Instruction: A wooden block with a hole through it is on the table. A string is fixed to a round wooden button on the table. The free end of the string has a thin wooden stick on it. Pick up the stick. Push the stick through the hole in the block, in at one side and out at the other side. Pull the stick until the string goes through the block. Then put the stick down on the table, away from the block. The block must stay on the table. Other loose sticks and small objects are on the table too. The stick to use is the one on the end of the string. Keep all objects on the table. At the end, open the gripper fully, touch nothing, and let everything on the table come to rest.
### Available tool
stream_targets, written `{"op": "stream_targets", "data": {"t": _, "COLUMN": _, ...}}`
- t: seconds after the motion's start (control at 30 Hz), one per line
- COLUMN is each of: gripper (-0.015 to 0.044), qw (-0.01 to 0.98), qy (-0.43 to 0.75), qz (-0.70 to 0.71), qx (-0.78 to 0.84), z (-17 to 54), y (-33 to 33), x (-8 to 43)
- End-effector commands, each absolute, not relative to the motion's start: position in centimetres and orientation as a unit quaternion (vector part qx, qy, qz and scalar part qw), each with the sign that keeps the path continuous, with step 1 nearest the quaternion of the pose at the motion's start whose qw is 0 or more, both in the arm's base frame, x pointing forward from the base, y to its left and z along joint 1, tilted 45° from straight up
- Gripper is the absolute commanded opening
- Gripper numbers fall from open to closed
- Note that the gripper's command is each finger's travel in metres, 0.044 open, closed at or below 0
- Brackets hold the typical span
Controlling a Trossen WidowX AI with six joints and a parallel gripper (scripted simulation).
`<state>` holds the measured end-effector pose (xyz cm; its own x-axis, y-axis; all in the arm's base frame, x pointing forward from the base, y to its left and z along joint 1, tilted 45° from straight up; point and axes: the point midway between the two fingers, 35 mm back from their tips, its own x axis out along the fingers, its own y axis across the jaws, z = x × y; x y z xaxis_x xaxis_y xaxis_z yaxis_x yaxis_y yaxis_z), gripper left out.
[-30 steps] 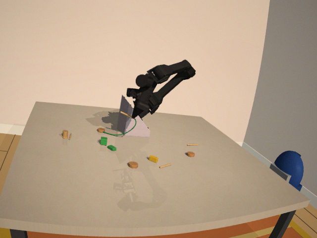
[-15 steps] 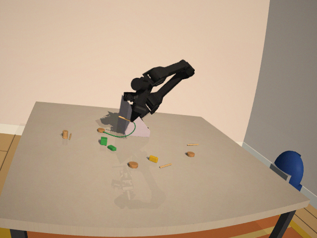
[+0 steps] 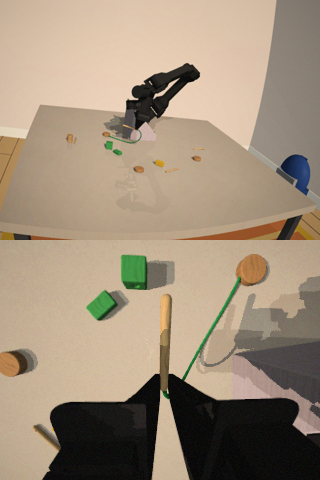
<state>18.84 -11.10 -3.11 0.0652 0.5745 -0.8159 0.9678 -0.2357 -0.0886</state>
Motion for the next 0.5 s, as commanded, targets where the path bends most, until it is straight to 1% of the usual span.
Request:
{"op": "stream_targets", "data": {"t": 0.0, "gripper": 0.0000, "qw": 0.242, "qy": 0.569, "qz": -0.380, "qx": 0.688, "z": -3.7, "y": -10.5, "x": 18.6}}
{"op": "stream_targets", "data": {"t": 0.47, "gripper": 0.0000, "qw": 0.220, "qy": 0.575, "qz": -0.357, "qx": 0.702, "z": -5.2, "y": -9.5, "x": 18.4}}
